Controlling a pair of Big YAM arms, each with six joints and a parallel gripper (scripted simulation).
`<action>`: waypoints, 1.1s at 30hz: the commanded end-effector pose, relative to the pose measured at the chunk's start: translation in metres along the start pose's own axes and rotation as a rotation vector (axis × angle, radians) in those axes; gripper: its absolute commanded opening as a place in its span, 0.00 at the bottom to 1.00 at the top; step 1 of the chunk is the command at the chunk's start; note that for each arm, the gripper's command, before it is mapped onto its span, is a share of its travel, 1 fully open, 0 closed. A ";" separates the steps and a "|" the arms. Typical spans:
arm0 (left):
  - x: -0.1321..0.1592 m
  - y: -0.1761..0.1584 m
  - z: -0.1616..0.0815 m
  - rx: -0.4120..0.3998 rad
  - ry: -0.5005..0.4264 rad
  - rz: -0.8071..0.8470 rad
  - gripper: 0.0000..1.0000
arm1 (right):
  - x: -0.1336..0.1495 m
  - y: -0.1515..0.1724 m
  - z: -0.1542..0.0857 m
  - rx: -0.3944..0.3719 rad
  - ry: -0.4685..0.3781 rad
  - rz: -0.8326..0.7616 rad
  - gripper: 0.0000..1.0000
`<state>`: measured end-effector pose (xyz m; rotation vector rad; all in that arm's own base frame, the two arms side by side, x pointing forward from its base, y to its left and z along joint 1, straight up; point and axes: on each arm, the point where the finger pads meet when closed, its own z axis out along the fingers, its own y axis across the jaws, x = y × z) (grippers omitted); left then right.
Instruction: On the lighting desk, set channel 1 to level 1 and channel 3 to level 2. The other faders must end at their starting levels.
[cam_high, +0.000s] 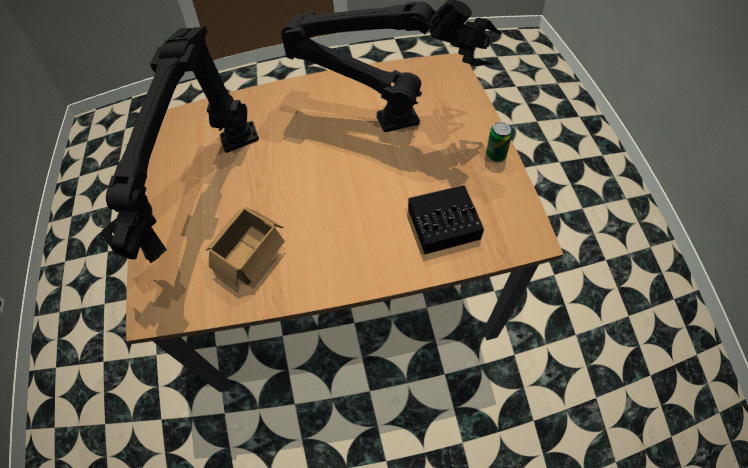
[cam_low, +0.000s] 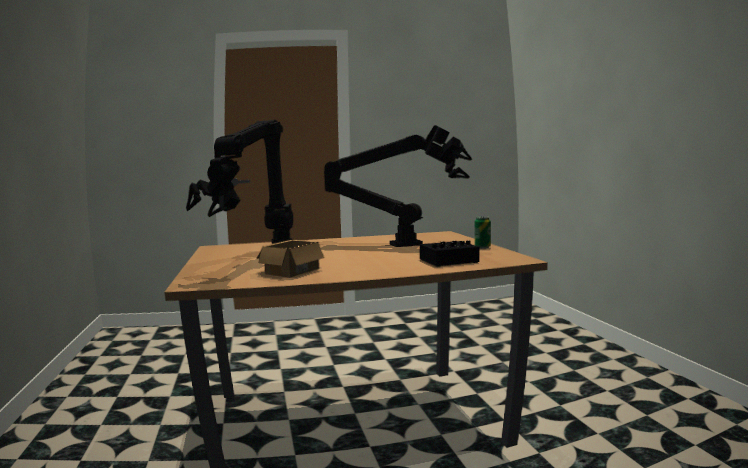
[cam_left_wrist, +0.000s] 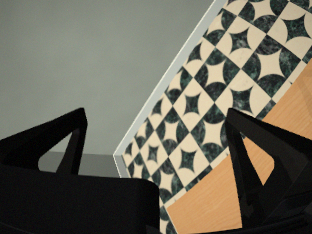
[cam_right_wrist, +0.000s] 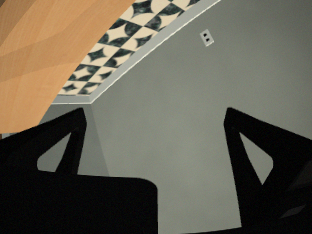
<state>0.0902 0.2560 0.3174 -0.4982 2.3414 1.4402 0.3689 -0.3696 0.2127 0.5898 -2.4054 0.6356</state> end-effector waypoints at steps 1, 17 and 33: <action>-0.010 0.016 -0.008 -0.026 -0.025 -0.017 1.00 | 0.026 -0.014 0.005 0.023 -0.043 0.170 1.00; -0.010 0.016 -0.008 -0.026 -0.025 -0.017 1.00 | 0.115 -0.048 0.052 0.067 -0.259 0.832 1.00; -0.010 0.016 -0.008 -0.026 -0.025 -0.017 1.00 | 0.267 -0.069 0.077 0.259 -0.529 1.564 1.00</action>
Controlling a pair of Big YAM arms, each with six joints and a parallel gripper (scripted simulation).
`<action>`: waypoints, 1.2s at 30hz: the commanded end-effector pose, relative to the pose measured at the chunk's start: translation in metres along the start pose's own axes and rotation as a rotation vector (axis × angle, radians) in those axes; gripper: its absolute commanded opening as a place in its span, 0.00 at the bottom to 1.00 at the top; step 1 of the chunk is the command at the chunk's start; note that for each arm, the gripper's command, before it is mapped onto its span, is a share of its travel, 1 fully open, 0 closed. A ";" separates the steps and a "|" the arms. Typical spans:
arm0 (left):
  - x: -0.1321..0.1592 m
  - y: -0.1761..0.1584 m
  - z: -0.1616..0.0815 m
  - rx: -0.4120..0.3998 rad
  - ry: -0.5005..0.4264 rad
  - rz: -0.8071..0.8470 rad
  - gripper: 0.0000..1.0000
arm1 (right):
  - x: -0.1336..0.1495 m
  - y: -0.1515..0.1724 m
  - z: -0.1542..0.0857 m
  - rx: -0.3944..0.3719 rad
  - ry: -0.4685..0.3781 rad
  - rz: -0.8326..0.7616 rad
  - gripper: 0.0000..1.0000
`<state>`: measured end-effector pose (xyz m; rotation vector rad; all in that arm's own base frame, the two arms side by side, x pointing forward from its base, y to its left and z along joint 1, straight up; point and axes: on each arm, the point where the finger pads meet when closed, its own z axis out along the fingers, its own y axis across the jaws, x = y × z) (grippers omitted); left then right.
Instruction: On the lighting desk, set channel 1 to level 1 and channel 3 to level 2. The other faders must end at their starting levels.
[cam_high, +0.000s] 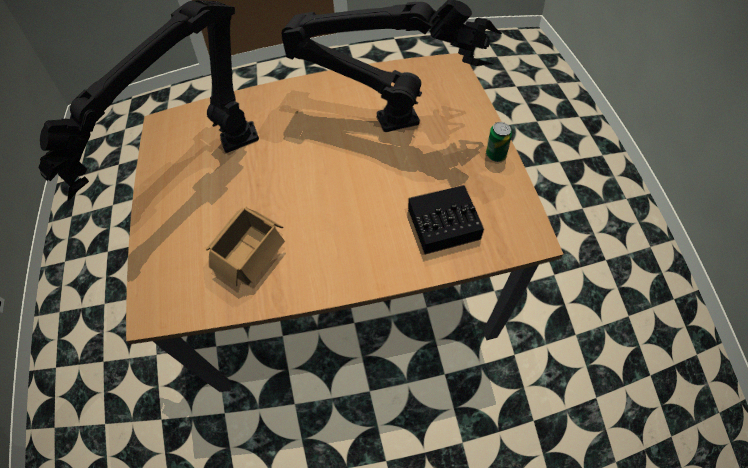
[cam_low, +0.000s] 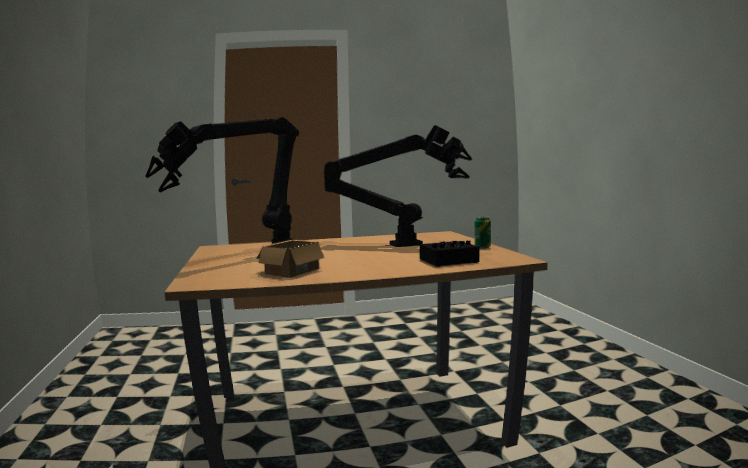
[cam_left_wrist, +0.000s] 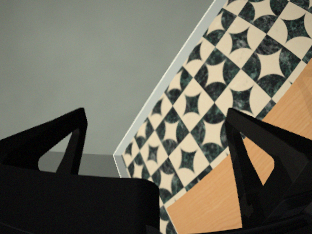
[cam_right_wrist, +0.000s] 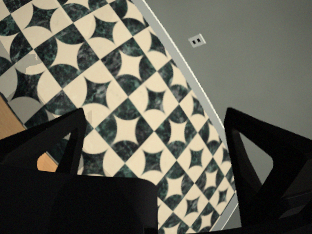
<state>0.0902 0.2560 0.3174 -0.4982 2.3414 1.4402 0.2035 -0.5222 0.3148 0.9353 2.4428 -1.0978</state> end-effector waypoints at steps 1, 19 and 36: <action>-0.010 0.016 -0.008 -0.026 -0.025 -0.017 1.00 | 0.000 -0.053 -0.012 0.085 -0.112 0.219 1.00; -0.010 0.016 -0.008 -0.026 -0.025 -0.017 1.00 | 0.038 -0.195 -0.086 0.259 -0.517 0.680 1.00; -0.010 0.016 -0.008 -0.026 -0.025 -0.017 1.00 | 0.052 -0.248 -0.144 0.336 -0.724 0.793 1.00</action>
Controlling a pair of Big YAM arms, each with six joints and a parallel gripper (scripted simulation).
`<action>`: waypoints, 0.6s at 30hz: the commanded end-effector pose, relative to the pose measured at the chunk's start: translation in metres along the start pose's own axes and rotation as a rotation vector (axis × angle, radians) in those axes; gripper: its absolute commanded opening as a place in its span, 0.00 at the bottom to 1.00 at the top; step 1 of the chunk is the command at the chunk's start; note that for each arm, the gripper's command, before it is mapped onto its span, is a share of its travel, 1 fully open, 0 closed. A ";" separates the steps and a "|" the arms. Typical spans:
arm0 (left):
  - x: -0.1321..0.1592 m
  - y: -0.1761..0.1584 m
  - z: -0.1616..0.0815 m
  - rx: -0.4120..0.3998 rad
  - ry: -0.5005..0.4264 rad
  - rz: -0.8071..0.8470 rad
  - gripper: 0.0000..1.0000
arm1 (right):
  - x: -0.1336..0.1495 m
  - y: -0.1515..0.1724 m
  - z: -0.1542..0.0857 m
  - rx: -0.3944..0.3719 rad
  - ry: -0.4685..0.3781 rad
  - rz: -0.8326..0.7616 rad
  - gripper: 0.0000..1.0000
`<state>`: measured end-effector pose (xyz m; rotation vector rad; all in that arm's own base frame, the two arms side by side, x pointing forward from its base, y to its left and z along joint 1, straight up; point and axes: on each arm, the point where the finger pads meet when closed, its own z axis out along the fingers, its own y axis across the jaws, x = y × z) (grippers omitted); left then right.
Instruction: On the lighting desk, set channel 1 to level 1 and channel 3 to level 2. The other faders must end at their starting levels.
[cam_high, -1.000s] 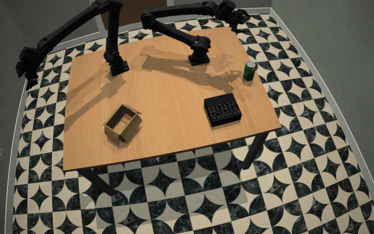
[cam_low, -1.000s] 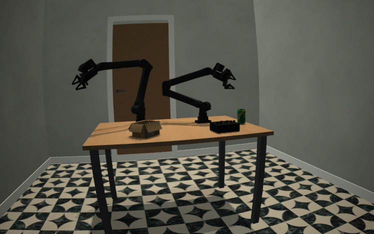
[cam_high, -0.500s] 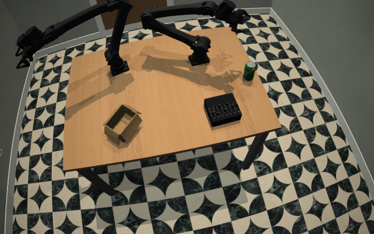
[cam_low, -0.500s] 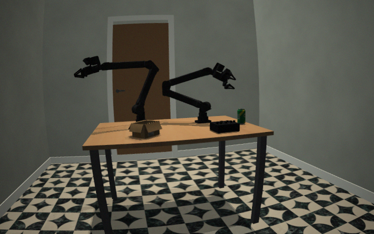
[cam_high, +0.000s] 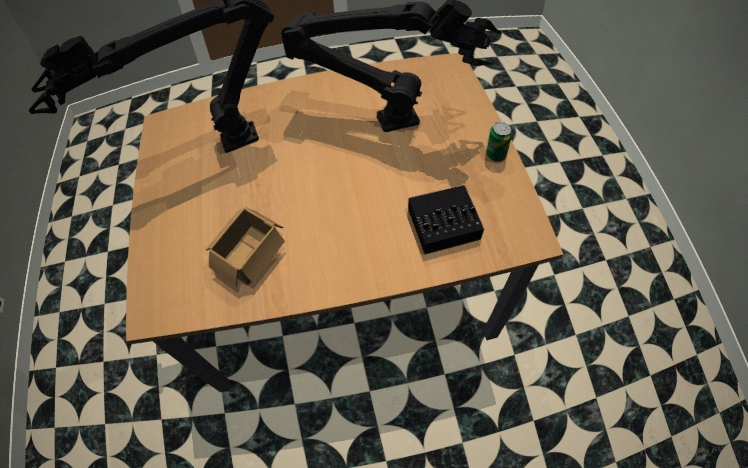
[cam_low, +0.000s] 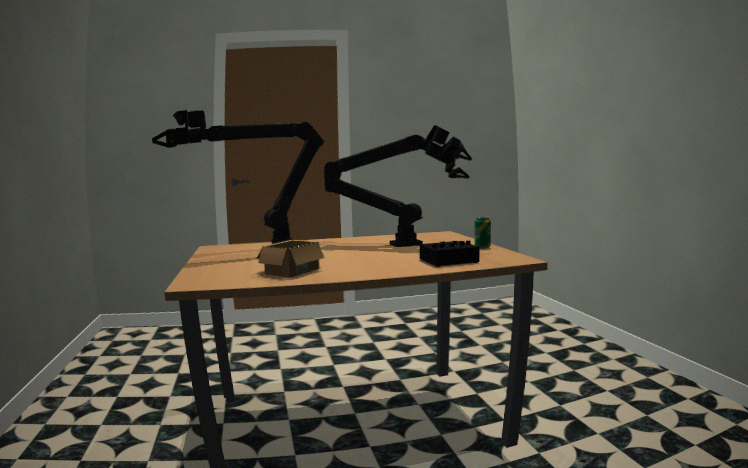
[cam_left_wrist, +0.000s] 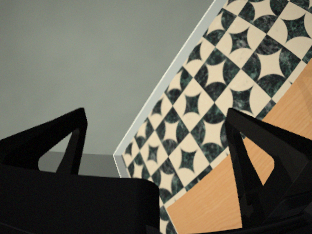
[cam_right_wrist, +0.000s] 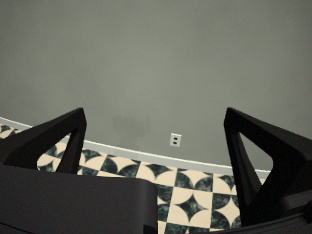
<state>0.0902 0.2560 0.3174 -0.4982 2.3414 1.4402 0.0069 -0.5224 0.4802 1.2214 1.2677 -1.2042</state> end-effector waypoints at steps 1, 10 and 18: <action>-0.010 0.016 -0.008 -0.026 -0.025 -0.017 1.00 | -0.037 -0.011 -0.010 0.015 -0.096 0.035 1.00; -0.010 0.016 -0.008 -0.026 -0.025 -0.017 1.00 | -0.033 -0.011 -0.004 0.012 -0.091 0.041 1.00; -0.041 0.009 -0.010 0.071 -0.063 -0.017 1.00 | -0.034 -0.011 -0.005 0.012 -0.094 0.037 1.00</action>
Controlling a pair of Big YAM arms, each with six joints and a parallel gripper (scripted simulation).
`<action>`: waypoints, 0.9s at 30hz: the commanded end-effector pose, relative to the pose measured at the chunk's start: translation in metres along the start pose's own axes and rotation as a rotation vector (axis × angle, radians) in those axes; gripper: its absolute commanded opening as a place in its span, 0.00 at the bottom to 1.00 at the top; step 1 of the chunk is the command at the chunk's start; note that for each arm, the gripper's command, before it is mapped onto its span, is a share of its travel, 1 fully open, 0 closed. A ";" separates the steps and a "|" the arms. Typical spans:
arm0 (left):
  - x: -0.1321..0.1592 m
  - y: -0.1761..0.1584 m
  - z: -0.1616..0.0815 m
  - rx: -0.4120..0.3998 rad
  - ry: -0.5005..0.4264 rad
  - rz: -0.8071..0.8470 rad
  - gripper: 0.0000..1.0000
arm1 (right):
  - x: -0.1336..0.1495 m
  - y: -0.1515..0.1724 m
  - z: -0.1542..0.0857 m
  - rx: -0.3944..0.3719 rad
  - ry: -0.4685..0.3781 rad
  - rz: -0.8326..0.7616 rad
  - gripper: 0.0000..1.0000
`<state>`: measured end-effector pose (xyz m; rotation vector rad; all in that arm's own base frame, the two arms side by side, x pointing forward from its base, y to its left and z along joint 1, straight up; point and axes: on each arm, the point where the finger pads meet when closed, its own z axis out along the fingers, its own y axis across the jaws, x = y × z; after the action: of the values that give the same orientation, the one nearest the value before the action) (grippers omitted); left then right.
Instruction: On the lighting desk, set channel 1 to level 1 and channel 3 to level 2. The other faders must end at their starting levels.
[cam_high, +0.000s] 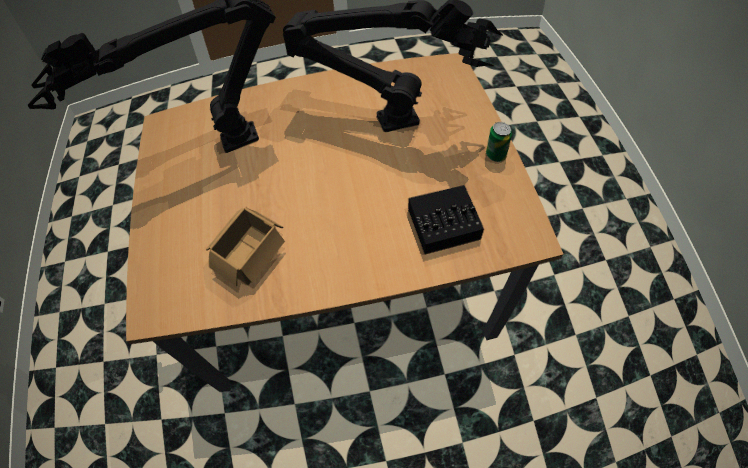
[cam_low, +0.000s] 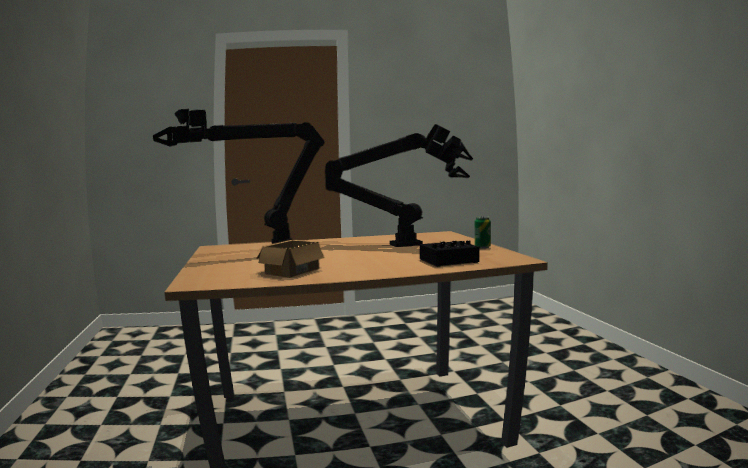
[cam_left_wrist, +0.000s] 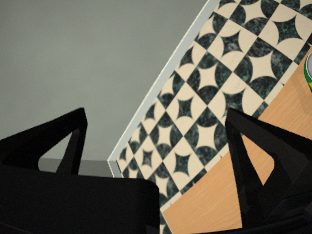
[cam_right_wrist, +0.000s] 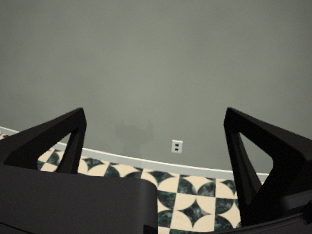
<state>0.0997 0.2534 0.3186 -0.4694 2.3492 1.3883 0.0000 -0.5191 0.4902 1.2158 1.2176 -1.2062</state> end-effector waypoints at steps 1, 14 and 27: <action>-0.041 0.007 -0.006 0.068 -0.050 -0.013 1.00 | -0.025 -0.003 -0.001 0.003 -0.060 0.009 1.00; -0.175 -0.158 -0.028 0.708 -0.013 0.136 1.00 | -0.025 -0.003 -0.001 0.003 -0.060 0.009 1.00; -0.213 -0.328 -0.123 1.044 0.254 0.368 1.00 | -0.025 -0.003 -0.001 0.003 -0.060 0.009 1.00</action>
<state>0.3934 0.0358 0.2121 0.1916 3.0109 0.0870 0.0000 -0.5191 0.4903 1.2156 1.2175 -1.2063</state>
